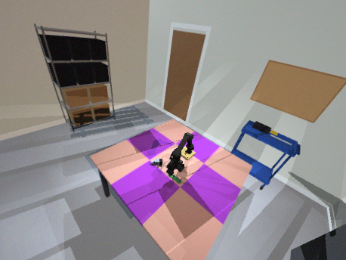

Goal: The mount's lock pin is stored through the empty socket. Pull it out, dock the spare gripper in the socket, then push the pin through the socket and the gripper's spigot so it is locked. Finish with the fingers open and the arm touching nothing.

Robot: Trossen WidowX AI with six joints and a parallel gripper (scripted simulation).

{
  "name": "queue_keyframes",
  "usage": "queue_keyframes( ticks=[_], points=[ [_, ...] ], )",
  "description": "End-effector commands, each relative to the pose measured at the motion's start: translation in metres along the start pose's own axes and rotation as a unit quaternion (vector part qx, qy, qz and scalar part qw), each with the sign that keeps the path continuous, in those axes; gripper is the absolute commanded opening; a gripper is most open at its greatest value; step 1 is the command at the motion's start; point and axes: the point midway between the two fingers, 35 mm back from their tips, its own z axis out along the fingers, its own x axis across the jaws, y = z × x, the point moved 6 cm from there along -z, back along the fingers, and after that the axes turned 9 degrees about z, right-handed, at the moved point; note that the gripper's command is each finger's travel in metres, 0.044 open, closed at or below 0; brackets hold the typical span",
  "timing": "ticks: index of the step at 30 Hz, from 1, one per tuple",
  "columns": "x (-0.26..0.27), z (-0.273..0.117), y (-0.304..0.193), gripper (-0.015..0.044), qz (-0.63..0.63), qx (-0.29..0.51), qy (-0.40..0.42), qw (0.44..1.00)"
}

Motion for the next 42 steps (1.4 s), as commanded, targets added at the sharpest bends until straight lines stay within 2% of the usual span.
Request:
queue_keyframes(
  ticks=[1, 22, 24, 32, 36, 39, 42],
  points=[
    [0.001, -0.011, 0.0, 0.044, 0.0, 0.0, -0.001, 1.0],
    [0.015, -0.056, -0.001, 0.044, 0.001, 0.008, 0.027, 1.0],
    [0.015, -0.049, -0.001, 0.044, 0.002, 0.008, 0.027, 1.0],
    [0.031, -0.106, -0.002, 0.044, 0.004, -0.009, -0.022, 1.0],
    [0.029, -0.101, -0.004, 0.044, 0.012, -0.005, -0.022, 1.0],
    [0.021, -0.096, -0.024, 0.044, 0.14, -0.005, -0.077, 0.987],
    [0.013, -0.09, -0.051, 0.044, 0.306, -0.019, -0.148, 0.94]
  ],
)
